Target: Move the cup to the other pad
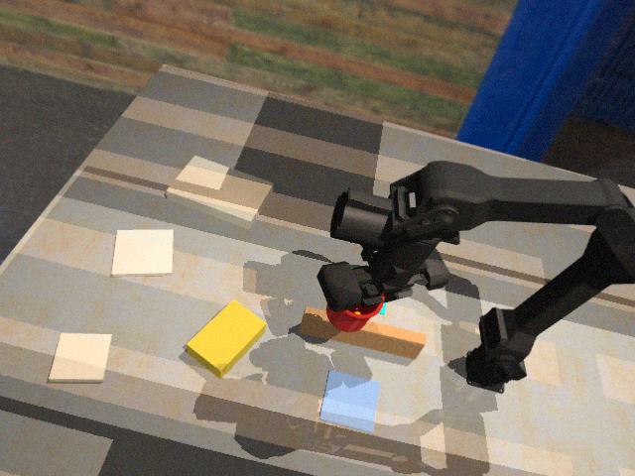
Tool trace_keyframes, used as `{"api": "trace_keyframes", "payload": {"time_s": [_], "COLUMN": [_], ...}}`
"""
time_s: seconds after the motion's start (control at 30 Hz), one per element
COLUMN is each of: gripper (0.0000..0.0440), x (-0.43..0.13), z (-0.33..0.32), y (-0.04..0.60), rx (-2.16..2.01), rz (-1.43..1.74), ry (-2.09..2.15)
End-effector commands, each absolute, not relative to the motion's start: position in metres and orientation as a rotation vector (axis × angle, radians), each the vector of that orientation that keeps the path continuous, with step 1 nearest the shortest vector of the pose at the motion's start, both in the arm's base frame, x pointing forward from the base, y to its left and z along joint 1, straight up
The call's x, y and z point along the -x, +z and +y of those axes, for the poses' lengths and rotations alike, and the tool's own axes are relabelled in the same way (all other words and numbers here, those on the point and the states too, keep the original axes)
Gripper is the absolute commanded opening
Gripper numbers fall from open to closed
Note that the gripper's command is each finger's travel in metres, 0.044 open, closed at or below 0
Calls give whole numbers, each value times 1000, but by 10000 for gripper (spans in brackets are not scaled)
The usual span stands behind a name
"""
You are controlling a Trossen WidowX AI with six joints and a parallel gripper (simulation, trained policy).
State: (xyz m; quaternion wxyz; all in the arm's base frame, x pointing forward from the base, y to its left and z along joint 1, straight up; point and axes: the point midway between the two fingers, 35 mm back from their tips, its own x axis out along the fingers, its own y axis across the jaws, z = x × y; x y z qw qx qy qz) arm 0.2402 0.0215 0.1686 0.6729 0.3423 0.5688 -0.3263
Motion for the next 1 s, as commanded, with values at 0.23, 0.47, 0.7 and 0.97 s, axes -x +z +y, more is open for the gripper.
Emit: {"api": "trace_keyframes", "payload": {"time_s": [0.23, 0.47, 0.7, 0.97], "gripper": [0, 0, 0, 0], "x": [-254, -259, -260, -257], "z": [-12, -33, -52, -70], "y": [176, 173, 165, 151], "rx": [-828, -856, -877, -896], "rz": [1177, 1134, 1103, 1081], "ry": [-771, -804, -838, -875]}}
